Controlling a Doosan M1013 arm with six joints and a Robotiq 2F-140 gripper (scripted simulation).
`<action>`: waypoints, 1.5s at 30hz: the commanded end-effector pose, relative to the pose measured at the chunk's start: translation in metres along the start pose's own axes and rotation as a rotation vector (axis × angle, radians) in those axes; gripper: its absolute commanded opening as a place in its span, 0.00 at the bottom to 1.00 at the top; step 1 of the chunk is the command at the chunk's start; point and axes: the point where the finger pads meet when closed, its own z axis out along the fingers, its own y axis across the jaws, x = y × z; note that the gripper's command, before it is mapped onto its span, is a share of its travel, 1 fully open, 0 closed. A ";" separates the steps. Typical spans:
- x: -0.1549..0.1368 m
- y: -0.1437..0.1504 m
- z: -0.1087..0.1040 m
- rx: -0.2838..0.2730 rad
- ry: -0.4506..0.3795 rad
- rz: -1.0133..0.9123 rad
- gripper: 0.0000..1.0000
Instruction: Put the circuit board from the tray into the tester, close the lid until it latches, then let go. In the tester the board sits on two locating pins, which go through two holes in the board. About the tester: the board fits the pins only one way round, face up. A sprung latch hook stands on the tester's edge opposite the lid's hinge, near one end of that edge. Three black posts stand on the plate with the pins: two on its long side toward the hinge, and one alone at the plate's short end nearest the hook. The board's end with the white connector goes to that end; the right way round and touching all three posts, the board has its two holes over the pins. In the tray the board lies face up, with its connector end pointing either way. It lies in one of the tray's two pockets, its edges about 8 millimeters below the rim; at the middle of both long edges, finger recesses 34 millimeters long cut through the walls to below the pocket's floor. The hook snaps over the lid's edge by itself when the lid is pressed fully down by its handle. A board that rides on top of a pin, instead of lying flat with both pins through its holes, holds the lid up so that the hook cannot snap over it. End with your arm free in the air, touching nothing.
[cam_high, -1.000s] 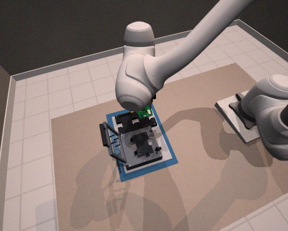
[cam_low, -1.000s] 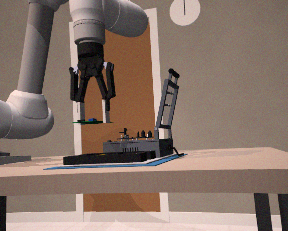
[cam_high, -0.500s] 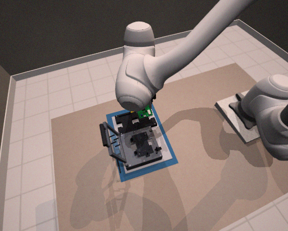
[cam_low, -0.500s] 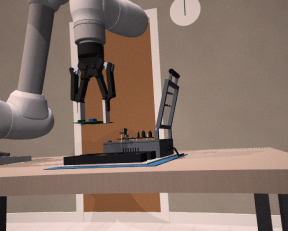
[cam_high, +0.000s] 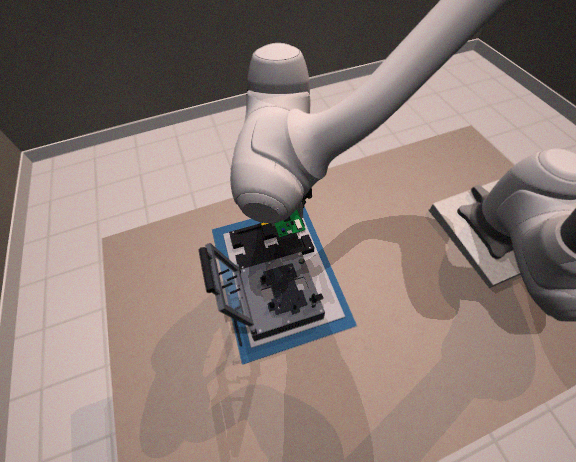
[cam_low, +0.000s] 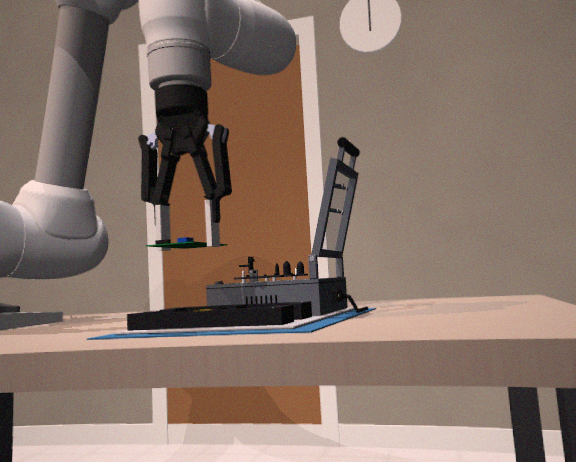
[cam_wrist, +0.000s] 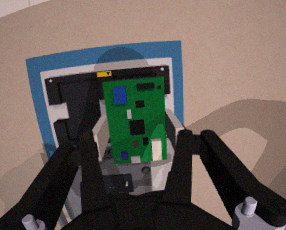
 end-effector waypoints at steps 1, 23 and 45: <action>0.000 0.000 0.000 0.000 0.000 0.000 0.46; -0.020 -0.007 -0.002 0.000 0.000 0.000 0.46; -0.080 -0.027 -0.006 0.000 0.000 0.000 0.46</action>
